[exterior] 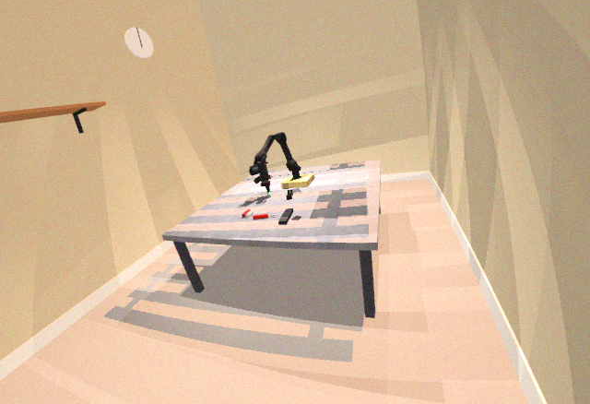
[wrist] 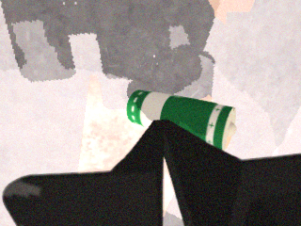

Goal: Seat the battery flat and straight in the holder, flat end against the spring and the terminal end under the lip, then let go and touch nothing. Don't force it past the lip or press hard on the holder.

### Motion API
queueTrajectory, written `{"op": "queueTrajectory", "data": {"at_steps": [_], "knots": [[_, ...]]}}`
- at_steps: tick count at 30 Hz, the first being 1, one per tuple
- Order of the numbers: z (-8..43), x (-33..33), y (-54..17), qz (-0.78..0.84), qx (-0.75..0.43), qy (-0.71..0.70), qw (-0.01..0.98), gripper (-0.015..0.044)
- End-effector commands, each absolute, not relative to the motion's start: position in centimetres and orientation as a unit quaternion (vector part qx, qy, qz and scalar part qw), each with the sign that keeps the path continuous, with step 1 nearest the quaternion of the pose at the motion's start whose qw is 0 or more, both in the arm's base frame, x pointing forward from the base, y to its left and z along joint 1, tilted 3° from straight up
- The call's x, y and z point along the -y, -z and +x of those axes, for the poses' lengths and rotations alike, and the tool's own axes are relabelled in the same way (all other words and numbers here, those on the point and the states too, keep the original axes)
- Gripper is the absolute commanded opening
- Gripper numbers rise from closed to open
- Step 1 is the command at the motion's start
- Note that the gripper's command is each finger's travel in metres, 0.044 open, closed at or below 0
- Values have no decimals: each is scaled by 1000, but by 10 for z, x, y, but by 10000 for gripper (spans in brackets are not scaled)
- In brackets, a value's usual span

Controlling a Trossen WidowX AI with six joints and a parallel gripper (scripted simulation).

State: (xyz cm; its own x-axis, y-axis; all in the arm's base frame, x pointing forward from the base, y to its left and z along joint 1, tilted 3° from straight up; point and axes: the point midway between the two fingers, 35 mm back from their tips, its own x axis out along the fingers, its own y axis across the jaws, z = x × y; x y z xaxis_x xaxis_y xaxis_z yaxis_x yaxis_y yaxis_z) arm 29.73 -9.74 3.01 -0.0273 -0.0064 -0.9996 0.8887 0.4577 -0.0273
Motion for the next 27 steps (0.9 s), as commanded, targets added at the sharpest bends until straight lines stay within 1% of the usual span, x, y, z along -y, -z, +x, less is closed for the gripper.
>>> {"op": "queueTrajectory", "data": {"at_steps": [1, 6, 16, 27], "knots": [[292, 100, -30, 359, -611, 376, 597, 0], [293, 99, -34, 361, -612, 376, 595, 0], [295, 99, -108, 359, -611, 376, 597, 0], [296, 99, -109, 361, -609, 374, 599, 0]]}}
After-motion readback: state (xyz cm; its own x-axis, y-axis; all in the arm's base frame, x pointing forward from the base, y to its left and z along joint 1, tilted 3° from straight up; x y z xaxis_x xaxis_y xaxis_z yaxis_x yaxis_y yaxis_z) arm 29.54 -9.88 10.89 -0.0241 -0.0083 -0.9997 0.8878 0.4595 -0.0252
